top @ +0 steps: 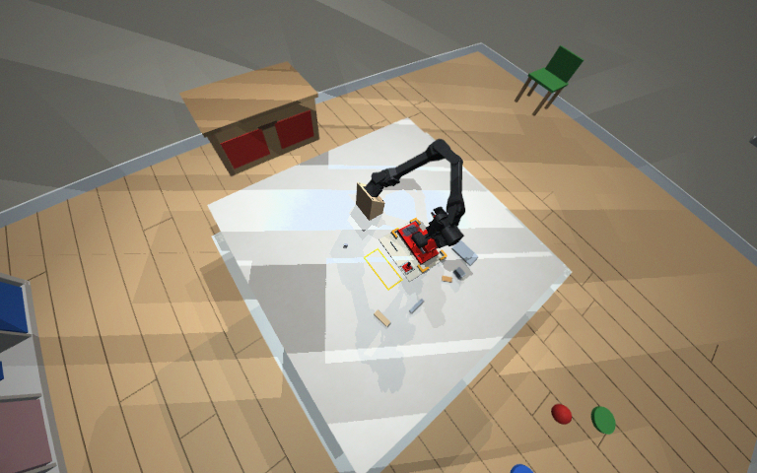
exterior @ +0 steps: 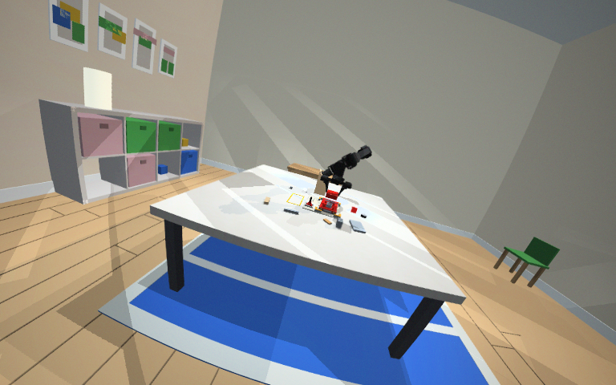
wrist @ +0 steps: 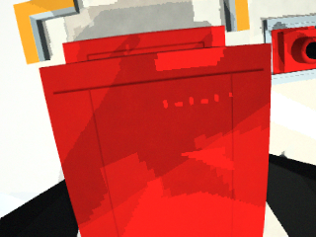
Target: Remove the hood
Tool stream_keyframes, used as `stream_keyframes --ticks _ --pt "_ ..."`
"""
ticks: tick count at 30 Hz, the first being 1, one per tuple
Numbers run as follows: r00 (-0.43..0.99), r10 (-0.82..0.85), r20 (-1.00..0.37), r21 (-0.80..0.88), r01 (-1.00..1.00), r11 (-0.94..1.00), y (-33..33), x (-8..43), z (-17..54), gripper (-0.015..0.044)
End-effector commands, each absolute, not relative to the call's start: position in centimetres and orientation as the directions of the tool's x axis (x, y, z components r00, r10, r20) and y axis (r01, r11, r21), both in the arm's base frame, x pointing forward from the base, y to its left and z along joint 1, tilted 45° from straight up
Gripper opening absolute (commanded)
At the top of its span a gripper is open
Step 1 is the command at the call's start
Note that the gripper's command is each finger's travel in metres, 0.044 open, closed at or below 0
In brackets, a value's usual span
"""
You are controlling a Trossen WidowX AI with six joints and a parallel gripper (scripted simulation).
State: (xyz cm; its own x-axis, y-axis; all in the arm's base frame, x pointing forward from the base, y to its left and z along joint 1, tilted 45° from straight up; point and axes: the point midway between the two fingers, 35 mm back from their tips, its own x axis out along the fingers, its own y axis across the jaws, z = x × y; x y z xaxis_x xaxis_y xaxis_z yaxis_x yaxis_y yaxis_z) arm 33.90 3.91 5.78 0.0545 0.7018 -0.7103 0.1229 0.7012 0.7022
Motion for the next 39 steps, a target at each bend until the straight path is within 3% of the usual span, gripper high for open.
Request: stream_keyframes --ticks 1,18,39 --pt "0.055 0.701 -0.711 0.702 0.123 0.702 3.8 33.9 5.7 0.0" --pt "0.061 0.679 -0.732 0.68 0.124 0.722 -3.9 33.8 -0.7 0.0" --pt "0.06 0.689 -0.723 0.69 0.113 0.715 -11.7 29.9 -8.5 0.0"
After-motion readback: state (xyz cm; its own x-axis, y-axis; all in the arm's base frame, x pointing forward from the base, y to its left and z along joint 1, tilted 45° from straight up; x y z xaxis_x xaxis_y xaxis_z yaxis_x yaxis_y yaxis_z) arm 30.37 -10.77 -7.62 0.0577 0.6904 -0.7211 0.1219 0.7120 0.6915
